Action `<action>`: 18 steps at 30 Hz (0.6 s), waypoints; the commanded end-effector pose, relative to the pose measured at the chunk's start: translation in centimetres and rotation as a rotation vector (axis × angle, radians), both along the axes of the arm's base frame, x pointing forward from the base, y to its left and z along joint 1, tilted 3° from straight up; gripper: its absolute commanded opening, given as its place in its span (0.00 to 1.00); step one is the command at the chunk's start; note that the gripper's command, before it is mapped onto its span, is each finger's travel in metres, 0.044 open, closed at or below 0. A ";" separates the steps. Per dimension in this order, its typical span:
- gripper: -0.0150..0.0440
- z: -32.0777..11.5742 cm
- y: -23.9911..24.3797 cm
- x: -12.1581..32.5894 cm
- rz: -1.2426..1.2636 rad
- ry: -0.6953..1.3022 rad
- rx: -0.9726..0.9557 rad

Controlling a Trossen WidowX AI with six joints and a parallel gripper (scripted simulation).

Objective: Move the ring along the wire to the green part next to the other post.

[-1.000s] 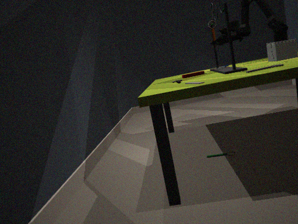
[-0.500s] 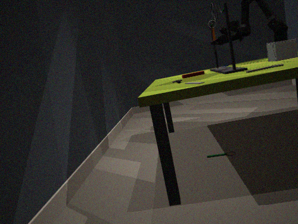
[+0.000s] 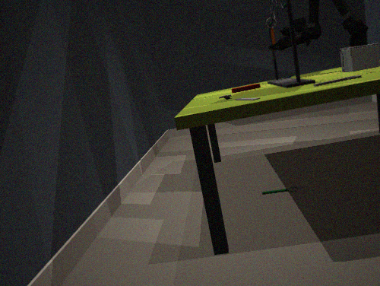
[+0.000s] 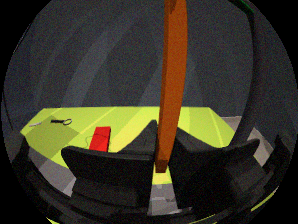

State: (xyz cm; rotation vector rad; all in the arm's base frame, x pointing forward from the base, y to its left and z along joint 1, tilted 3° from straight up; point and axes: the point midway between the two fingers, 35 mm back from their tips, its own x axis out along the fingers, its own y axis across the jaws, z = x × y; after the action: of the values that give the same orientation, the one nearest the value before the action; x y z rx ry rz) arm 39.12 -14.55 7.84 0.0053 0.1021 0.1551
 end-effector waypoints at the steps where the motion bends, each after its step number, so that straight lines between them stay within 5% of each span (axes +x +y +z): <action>1: 0.00 -0.1 0.6 -0.2 -0.004 0.005 0.010; 18: 0.00 0.0 3.6 -0.6 -0.005 0.019 0.117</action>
State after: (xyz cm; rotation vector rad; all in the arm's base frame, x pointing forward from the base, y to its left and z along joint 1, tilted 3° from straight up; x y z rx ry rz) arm 38.73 -11.78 7.85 0.0888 0.1074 0.1576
